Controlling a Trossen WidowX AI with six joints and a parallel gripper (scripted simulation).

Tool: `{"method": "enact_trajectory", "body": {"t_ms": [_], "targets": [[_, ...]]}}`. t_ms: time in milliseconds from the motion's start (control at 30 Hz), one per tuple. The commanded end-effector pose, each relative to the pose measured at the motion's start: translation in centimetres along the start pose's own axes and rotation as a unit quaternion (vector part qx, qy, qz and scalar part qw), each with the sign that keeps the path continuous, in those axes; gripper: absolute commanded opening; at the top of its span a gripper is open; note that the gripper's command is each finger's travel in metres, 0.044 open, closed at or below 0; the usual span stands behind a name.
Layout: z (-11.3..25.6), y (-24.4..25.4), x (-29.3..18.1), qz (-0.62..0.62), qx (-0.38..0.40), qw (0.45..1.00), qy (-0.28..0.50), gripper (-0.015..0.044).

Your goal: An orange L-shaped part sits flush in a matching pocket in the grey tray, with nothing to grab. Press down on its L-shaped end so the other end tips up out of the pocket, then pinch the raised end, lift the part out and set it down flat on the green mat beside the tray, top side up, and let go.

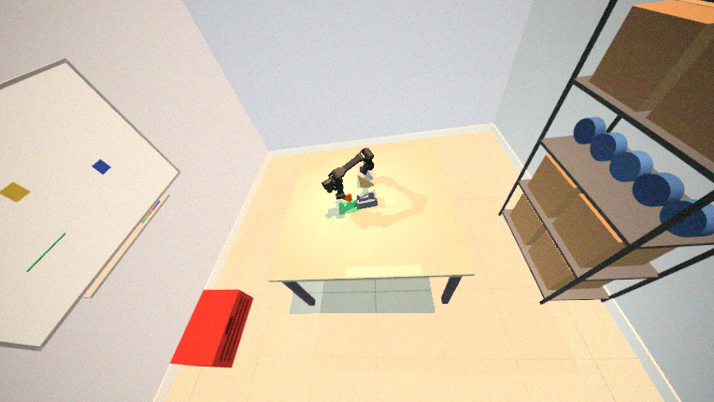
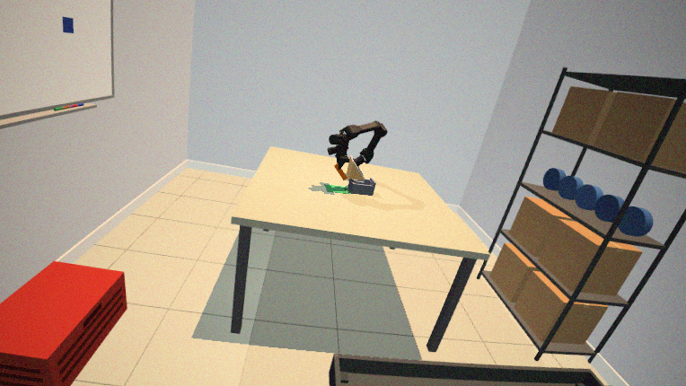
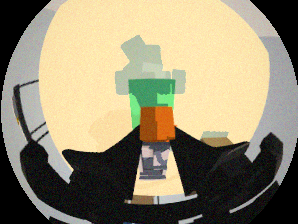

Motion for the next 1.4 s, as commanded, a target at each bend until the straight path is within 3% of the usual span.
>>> {"method": "enact_trajectory", "body": {"t_ms": [0, 1367], "targets": [[-0.7, -0.1, 0.0, -0.003, 0.001, 1.0, 0.002, 0.0], [-6.5, -0.1, -0.2, -0.003, 0.002, 1.0, 0.004, 0.0]]}}
Point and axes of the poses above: the point midway between the two fingers, 35 mm back from their tips, its own z axis back along the fingers, its own y axis across the jaws, x = y × z, the point moved 2 cm from there along z, back along the fingers
